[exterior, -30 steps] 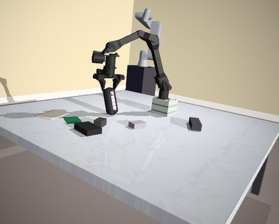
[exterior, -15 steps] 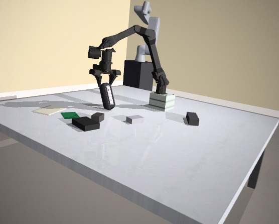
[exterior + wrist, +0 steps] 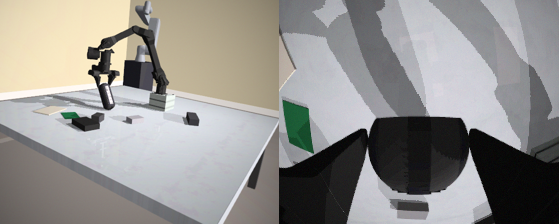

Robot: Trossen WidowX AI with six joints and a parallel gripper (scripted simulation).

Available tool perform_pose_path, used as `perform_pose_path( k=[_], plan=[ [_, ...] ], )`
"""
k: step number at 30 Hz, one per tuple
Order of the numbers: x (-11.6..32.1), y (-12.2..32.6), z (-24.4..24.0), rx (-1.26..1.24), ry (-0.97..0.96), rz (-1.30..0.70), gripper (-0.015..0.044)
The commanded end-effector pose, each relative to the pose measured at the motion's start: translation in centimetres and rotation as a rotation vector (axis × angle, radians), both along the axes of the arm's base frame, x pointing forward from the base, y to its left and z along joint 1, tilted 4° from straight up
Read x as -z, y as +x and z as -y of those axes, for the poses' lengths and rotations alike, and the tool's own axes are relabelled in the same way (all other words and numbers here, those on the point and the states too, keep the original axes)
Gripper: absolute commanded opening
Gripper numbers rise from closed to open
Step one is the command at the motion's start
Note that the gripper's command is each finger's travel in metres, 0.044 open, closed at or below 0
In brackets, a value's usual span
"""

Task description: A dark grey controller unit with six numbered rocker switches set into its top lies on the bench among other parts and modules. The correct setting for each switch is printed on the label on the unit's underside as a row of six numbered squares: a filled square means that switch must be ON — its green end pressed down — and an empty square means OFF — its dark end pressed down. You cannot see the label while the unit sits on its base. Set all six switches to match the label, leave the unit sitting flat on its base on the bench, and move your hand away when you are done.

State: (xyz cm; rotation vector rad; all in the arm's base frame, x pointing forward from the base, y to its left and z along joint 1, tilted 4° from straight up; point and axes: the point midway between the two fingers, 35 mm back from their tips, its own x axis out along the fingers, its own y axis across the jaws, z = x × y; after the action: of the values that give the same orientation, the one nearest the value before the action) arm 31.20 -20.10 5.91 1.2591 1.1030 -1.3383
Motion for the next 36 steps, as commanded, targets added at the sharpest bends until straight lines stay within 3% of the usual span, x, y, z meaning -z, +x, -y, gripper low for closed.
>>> perform_pose_path(
  k=[1,36],
  plan=[
    [0.7,-0.1,0.2,-0.004,0.009,-0.014,0.0338],
    [2.2,-0.5,2.6,-0.004,0.006,-0.015,0.0338]
  ],
)
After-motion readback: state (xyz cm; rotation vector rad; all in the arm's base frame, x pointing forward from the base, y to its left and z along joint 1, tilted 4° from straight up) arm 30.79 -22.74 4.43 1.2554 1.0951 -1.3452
